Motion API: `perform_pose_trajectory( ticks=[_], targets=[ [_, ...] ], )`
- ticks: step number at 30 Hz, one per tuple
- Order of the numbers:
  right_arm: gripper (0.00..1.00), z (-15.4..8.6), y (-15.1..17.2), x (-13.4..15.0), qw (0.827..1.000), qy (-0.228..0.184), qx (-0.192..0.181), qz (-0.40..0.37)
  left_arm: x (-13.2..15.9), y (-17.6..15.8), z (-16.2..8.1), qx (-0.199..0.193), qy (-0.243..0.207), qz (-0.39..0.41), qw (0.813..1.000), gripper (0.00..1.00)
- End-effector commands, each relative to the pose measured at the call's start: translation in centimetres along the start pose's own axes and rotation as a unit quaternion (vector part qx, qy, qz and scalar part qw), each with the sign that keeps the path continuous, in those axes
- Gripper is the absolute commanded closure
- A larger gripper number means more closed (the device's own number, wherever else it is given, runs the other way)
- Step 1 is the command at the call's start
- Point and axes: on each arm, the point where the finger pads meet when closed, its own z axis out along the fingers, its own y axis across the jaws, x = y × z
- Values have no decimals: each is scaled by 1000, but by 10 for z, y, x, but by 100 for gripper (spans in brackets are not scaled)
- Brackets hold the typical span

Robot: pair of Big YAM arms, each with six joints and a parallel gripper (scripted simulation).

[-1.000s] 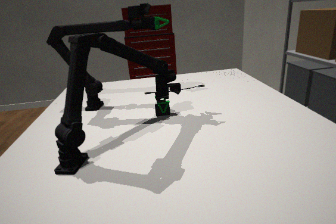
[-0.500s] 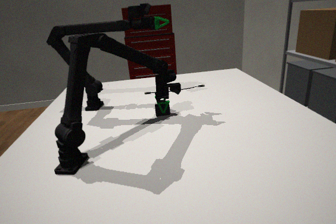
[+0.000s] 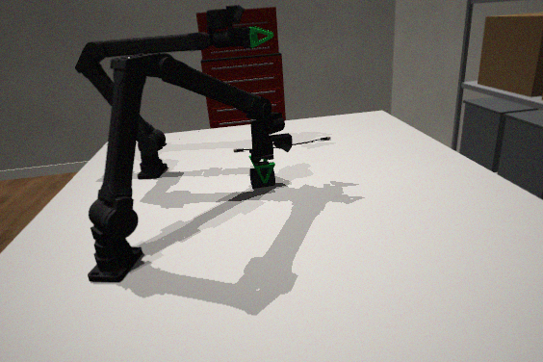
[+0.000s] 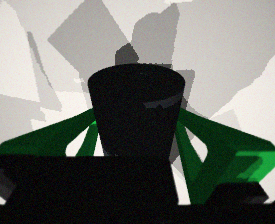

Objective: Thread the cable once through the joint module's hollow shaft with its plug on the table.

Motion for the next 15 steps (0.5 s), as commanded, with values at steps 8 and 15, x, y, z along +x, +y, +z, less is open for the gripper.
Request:
perform_pose_trajectory(
  ticks=[8, 15],
  targets=[
    [30, -74, 26, -25, 995, -67, -42, -62, -12, -3, -1, 2, -18, 7, 1000, 0],
    [30, -74, 27, -25, 993, -69, -42, -82, -12, -3, -1, 2, -18, 7, 1000, 0]
  ],
)
